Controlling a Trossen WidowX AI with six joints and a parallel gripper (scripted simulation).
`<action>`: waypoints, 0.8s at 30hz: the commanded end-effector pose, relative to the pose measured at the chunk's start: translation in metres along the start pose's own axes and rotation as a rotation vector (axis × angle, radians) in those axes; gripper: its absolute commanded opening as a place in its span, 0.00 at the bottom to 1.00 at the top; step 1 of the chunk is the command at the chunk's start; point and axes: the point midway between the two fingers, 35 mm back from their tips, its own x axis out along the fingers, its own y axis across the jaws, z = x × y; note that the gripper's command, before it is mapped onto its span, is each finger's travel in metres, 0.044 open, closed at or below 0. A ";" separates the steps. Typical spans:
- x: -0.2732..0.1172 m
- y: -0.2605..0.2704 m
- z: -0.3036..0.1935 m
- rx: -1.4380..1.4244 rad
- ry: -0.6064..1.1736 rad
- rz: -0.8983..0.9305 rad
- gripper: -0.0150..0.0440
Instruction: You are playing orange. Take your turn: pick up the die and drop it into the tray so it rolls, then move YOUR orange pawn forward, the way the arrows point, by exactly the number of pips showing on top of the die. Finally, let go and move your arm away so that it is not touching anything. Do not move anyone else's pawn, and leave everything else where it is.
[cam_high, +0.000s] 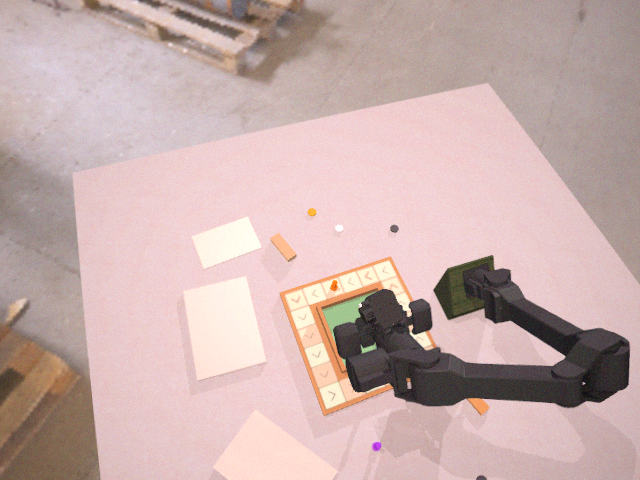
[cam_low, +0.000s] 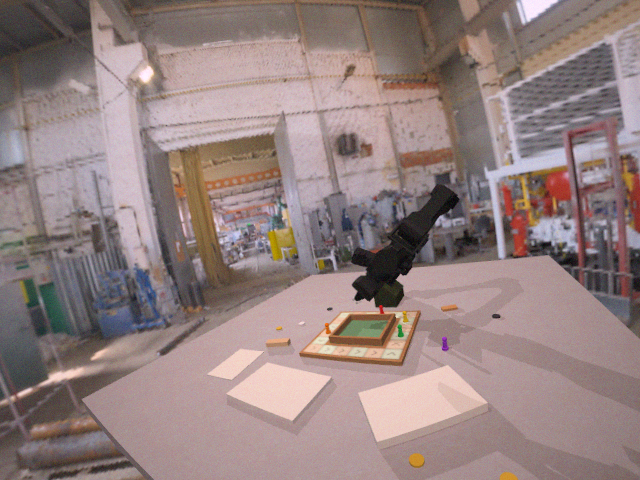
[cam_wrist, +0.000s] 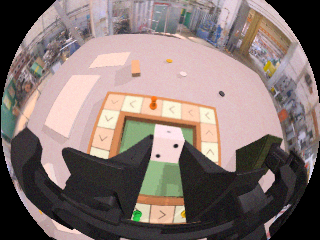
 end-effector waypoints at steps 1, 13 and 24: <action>-0.004 0.001 0.001 0.004 -0.005 0.004 0.25; -0.003 0.000 0.000 0.000 -0.001 0.001 0.25; -0.003 0.000 0.000 0.000 -0.001 0.001 0.57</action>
